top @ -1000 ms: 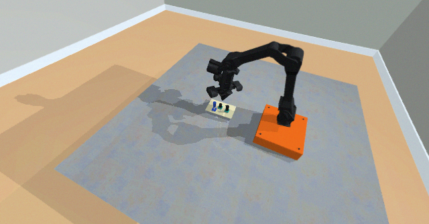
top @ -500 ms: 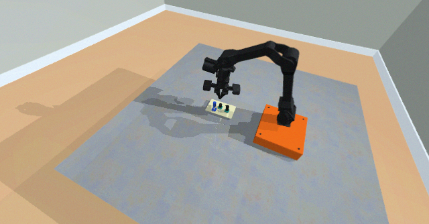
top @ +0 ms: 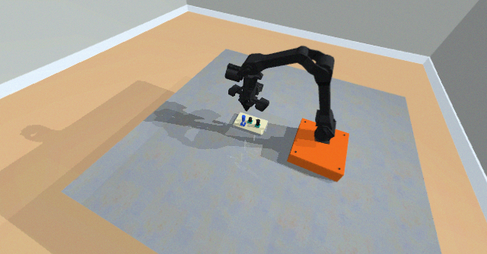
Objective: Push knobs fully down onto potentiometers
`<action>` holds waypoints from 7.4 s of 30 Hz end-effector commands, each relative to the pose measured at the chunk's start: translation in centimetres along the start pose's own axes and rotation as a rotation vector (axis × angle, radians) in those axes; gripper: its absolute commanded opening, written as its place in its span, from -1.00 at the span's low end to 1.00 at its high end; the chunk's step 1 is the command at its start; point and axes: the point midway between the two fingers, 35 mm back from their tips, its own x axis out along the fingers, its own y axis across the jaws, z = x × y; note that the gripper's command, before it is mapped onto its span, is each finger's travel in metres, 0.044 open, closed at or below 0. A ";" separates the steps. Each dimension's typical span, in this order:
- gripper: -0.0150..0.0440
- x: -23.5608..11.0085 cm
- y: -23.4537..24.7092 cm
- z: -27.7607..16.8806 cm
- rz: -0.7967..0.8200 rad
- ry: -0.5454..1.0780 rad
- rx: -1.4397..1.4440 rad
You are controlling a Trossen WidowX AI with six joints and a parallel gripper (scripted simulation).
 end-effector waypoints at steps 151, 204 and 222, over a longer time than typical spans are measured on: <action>-0.49 5.6 0.8 -1.0 -0.015 -0.020 0.496; -0.49 6.0 0.7 -1.0 -0.015 -0.020 0.496; -0.49 6.0 0.7 -1.0 -0.015 -0.020 0.496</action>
